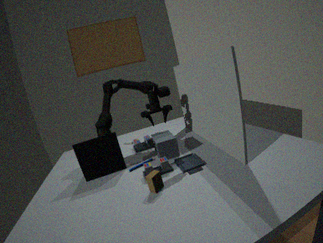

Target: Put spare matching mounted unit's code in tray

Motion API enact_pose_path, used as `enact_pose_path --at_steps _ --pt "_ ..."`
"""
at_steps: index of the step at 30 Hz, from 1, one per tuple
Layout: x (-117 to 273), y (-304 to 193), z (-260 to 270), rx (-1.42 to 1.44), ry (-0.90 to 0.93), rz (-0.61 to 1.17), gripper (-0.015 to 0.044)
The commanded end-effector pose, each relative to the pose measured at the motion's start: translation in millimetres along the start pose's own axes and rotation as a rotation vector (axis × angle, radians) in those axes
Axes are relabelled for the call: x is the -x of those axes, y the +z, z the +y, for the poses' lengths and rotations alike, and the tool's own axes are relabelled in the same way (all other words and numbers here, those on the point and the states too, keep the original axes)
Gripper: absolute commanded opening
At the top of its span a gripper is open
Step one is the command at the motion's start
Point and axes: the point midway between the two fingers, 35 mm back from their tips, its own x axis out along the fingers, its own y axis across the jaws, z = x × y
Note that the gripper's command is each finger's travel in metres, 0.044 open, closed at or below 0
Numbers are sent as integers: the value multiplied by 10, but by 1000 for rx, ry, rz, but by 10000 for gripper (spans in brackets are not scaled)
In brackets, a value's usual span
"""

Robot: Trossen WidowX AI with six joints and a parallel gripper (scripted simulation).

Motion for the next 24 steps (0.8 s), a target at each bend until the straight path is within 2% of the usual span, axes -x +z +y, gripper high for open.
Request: enact_pose_path --at_steps 1,24 --pt "-222 40 83 3 3 -6 300" --pt "-422 51 57 3 3 -4 300"
